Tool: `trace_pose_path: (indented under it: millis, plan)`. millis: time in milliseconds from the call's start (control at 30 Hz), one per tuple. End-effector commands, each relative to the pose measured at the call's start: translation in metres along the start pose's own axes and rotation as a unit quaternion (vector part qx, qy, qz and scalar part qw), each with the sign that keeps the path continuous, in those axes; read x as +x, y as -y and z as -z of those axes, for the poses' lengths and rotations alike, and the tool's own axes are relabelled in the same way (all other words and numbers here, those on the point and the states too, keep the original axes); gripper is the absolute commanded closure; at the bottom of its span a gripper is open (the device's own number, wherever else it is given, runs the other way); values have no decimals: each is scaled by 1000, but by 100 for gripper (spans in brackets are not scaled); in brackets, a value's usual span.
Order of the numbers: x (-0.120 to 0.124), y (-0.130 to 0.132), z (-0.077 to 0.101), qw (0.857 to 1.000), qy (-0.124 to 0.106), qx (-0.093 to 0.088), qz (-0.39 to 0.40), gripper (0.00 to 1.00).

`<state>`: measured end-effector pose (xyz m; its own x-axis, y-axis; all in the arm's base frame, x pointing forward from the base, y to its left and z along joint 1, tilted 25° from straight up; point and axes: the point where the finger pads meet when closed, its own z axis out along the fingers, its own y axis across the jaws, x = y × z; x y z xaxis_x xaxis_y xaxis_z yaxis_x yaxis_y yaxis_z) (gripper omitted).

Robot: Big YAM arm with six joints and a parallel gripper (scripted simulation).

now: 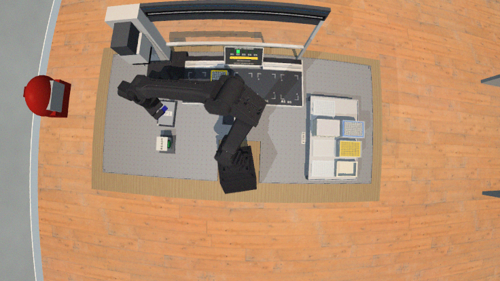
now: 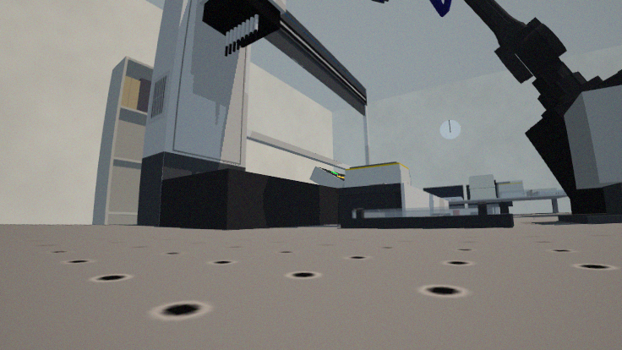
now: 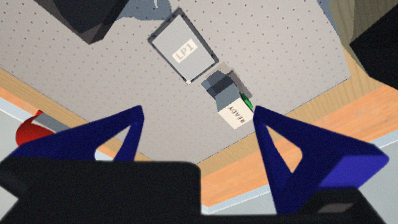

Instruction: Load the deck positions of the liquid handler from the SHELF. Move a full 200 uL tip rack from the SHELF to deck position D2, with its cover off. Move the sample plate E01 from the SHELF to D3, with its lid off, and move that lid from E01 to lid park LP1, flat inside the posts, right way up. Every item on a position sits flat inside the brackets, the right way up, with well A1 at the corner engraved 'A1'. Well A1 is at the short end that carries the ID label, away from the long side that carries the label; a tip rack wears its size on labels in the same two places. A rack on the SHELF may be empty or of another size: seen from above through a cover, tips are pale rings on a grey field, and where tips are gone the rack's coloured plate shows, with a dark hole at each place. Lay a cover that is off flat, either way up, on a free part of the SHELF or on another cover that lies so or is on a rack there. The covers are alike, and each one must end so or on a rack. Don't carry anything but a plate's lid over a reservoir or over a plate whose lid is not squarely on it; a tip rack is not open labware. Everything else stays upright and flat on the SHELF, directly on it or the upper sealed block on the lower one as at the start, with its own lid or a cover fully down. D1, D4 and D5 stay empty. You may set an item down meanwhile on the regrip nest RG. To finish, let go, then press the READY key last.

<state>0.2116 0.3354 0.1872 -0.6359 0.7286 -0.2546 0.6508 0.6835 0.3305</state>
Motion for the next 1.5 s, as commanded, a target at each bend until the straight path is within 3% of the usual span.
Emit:
trace_pose_path:
  millis: [0, 233, 567, 967, 1467]
  plan:
    - [-13, 4, 10, 998, -8, -18, -61, 0]
    - [-25, 24, 11, 994, -9, -18, -104, 0]
    - [-64, 66, 7, 990, -3, -7, -142, 0]
    - [-95, 104, 6, 982, -2, -6, -187, 0]
    - [-138, 153, 5, 984, -1, -5, -181, 0]
